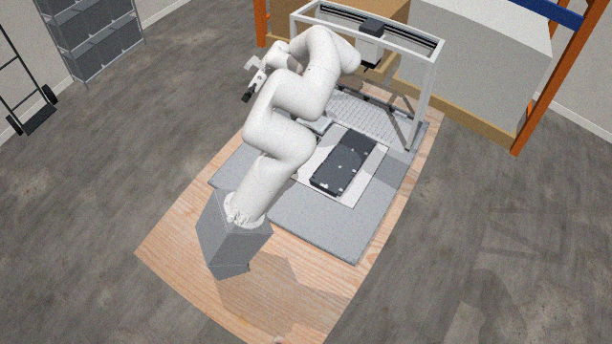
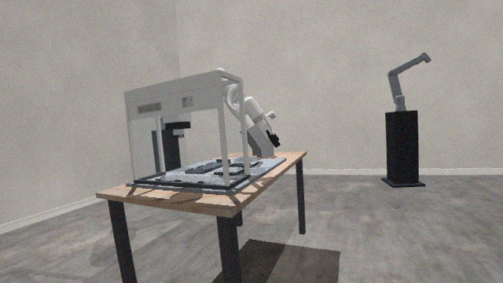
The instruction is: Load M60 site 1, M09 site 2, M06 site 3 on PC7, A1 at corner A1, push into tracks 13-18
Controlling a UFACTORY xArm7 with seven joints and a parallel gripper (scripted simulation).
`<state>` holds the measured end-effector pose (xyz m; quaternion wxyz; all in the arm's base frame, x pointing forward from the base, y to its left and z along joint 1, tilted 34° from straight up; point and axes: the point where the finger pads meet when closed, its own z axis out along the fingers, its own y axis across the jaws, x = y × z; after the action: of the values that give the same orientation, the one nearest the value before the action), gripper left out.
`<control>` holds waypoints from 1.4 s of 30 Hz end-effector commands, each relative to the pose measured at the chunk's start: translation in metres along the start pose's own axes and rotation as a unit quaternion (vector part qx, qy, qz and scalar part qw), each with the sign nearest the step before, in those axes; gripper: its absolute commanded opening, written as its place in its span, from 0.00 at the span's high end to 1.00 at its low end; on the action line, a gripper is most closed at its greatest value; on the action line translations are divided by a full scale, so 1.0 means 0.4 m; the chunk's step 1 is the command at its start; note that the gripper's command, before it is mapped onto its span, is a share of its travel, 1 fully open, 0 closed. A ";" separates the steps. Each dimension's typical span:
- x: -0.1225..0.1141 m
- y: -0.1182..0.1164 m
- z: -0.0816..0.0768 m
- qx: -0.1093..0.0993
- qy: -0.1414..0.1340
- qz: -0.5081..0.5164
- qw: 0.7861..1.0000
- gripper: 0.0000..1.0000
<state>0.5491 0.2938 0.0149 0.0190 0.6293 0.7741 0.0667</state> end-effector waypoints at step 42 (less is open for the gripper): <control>-0.185 0.044 -0.110 -0.044 -0.081 0.044 0.995 0.00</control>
<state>0.5723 0.2314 0.0492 0.0990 0.6623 0.7410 0.0493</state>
